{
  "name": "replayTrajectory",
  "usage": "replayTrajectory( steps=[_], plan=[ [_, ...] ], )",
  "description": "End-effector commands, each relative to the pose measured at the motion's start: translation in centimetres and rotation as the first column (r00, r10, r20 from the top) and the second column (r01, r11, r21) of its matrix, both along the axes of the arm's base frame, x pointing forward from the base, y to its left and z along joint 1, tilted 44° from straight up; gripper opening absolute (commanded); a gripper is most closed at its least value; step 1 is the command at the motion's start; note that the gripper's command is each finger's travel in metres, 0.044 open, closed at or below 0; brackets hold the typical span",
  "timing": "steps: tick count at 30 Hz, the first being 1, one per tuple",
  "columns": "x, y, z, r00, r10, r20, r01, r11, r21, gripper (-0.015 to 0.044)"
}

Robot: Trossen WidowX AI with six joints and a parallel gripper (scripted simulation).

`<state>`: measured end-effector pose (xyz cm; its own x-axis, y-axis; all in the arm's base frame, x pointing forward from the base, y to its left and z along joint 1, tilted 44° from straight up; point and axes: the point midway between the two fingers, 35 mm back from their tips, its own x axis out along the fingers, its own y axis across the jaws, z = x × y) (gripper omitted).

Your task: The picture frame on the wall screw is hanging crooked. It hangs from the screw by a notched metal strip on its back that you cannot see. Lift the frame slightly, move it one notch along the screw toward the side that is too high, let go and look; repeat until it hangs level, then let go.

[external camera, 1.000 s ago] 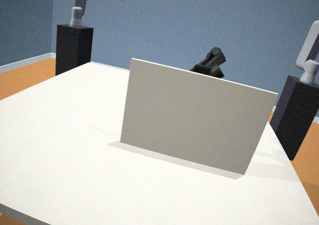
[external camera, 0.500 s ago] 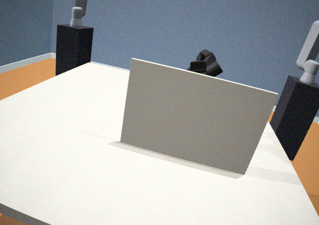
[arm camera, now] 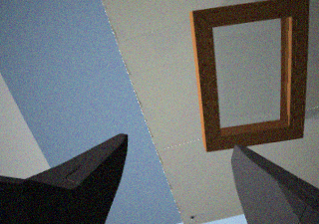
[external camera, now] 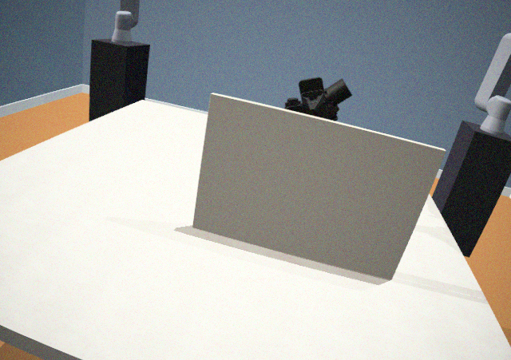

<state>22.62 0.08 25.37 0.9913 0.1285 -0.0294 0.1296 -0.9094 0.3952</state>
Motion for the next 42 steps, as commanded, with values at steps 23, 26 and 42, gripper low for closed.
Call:
replayTrajectory(
  steps=[23, 26, 42],
  plan=[
    [-2.59, -0.11, -0.08, 1.000, 0.000, 0.001, 0.000, 0.999, 0.035, 0.0260],
    [-2.59, -0.11, -0.08, 1.000, 0.000, 0.001, 0.000, 0.999, 0.035, 0.0260],
    [-2.59, -0.11, -0.08, 1.000, 0.000, 0.001, 0.000, 0.999, 0.035, 0.0260]
  ],
)
